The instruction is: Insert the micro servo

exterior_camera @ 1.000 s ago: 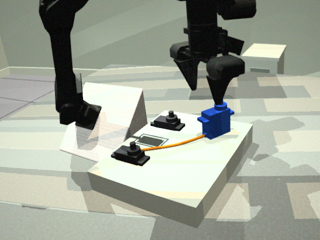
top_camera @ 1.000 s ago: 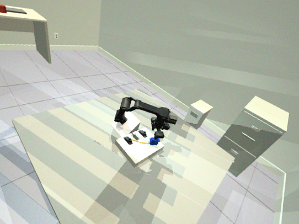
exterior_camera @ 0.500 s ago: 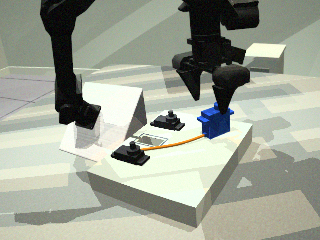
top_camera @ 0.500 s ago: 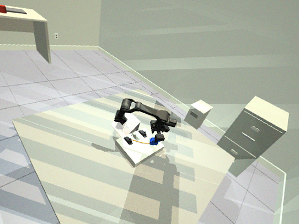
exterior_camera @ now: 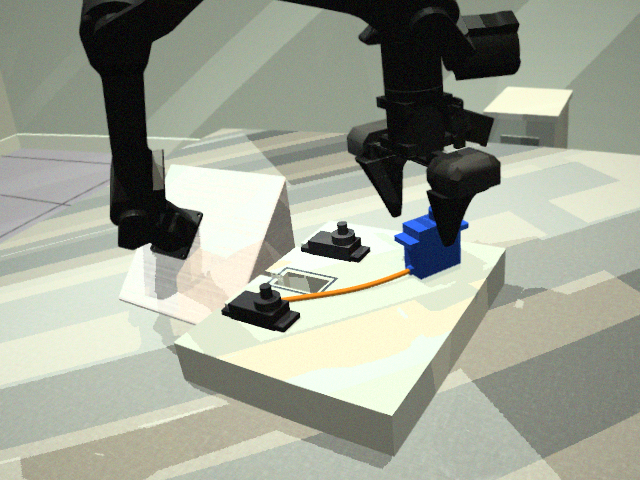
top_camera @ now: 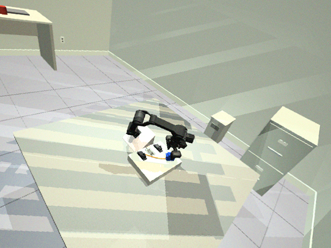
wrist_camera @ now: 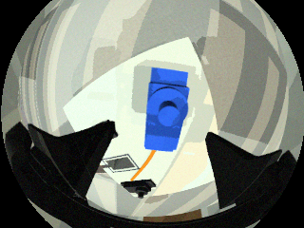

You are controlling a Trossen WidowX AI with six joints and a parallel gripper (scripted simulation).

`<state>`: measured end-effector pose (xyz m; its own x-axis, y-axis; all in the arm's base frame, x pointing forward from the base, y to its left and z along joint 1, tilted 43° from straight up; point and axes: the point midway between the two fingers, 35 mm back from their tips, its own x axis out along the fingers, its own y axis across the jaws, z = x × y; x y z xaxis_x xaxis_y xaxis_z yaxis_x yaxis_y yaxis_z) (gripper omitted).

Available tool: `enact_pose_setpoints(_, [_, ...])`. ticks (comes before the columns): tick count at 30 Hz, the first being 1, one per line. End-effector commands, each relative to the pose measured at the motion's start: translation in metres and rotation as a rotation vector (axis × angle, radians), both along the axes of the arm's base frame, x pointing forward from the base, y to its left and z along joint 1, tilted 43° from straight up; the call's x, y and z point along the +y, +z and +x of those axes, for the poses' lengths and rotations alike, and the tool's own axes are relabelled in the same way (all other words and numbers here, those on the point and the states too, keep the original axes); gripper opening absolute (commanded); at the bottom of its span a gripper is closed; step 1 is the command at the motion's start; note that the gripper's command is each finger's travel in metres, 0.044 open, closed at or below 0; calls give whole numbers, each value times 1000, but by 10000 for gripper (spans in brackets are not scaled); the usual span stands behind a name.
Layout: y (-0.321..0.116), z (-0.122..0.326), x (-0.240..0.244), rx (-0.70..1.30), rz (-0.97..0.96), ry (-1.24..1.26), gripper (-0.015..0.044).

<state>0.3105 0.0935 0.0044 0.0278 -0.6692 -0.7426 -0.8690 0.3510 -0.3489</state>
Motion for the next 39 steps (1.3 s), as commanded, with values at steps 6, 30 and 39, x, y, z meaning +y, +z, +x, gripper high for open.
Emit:
enact_pose_setpoints(6, [-2, 0, -2, 2, -5, 5, 282])
enact_pose_setpoints(30, [24, -8, 13, 4, -5, 5, 0])
enact_pose_setpoints(39, [23, -13, 14, 4, -4, 5, 0])
